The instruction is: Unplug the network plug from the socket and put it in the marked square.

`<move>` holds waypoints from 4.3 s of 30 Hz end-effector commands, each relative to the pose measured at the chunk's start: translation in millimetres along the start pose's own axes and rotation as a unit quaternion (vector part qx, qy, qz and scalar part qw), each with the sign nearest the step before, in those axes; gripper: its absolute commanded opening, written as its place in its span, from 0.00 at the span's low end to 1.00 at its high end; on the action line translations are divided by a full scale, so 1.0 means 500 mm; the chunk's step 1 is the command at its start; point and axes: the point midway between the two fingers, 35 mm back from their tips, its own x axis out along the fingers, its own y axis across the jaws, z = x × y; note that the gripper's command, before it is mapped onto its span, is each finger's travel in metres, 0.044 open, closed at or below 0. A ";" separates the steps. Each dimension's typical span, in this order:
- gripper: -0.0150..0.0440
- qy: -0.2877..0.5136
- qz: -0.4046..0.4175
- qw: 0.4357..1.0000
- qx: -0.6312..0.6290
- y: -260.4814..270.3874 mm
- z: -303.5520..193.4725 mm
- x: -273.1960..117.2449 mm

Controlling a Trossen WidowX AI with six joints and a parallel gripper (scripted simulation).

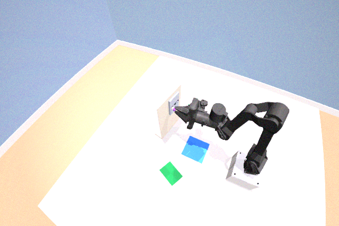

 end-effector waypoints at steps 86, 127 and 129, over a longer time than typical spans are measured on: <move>0.25 -0.002 -0.002 1.000 0.003 -0.003 -0.009 -0.050; 0.25 -0.002 -0.003 1.000 0.004 -0.004 -0.016 -0.101; 0.25 -0.002 -0.003 1.000 0.004 -0.004 -0.017 -0.103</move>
